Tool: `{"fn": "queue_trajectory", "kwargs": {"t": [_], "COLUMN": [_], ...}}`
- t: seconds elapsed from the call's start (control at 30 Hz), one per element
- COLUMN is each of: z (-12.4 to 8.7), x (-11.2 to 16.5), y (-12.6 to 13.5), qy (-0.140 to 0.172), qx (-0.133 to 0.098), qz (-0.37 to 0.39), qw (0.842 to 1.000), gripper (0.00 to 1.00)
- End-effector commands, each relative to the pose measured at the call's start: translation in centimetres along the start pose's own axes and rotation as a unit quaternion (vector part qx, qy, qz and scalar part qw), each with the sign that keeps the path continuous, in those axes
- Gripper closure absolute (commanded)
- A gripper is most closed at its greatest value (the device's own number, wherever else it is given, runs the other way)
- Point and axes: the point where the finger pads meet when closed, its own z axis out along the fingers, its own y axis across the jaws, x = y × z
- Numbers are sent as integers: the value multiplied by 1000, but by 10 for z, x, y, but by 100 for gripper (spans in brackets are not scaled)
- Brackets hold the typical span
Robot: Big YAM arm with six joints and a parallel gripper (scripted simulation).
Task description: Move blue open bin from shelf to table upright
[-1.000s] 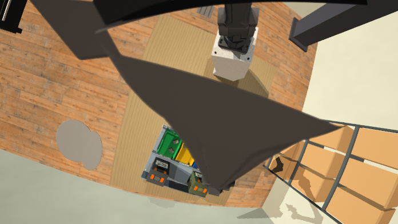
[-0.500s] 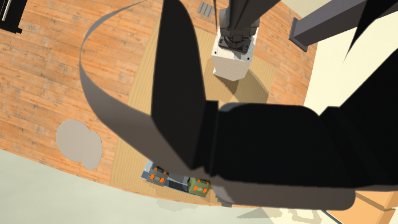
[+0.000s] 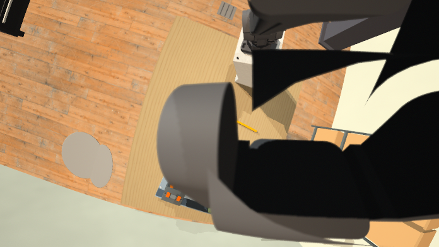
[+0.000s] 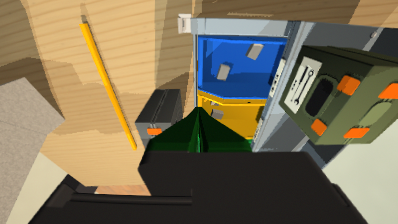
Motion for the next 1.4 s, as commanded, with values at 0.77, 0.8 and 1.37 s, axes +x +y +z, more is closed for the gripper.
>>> {"fn": "queue_trajectory", "kwargs": {"t": [0.77, 0.8, 1.37], "z": [27, 28, 31], "x": [-3, -3, -2], "y": [-24, -24, -23], "qy": [-8, -7, -6], "qx": [15, 15, 11], "qz": [12, 12, 10], "qw": [1000, 1000, 1000], "gripper": [100, 100, 100]}}
